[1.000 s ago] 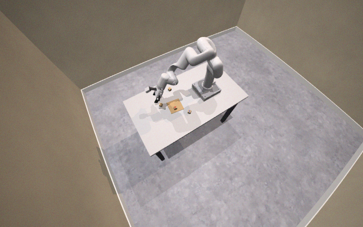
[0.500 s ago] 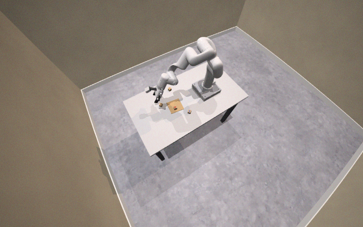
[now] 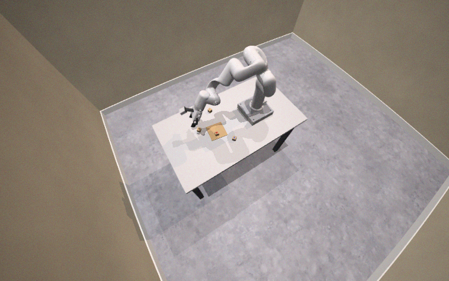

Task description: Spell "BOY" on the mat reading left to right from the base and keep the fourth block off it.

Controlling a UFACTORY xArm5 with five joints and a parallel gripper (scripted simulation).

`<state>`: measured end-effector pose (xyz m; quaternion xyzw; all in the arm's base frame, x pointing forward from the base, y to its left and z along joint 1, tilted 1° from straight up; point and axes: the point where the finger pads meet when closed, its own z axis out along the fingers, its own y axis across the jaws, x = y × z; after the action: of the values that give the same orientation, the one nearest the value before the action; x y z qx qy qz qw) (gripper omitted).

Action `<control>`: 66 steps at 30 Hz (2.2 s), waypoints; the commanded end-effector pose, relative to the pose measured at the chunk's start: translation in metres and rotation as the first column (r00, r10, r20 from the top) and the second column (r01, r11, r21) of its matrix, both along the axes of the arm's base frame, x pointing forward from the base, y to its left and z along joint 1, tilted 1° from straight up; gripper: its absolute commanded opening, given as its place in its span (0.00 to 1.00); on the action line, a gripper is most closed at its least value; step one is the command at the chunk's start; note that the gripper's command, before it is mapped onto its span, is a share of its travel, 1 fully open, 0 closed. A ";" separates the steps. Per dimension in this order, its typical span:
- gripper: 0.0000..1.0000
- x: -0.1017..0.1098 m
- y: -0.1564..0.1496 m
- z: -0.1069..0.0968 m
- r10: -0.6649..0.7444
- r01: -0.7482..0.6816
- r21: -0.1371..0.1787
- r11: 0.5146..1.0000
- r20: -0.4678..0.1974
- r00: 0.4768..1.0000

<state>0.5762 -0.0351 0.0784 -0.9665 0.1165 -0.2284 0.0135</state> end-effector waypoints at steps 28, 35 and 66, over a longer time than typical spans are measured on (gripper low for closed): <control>1.00 -0.159 -0.152 -0.046 -0.359 0.390 0.025 0.921 -0.341 0.869; 1.00 -0.159 -0.152 -0.046 -0.359 0.390 0.025 0.921 -0.341 0.869; 1.00 -0.159 -0.152 -0.046 -0.359 0.390 0.025 0.921 -0.341 0.869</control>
<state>0.4163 -0.1869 0.0311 -0.9483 0.3128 -0.0543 -0.0056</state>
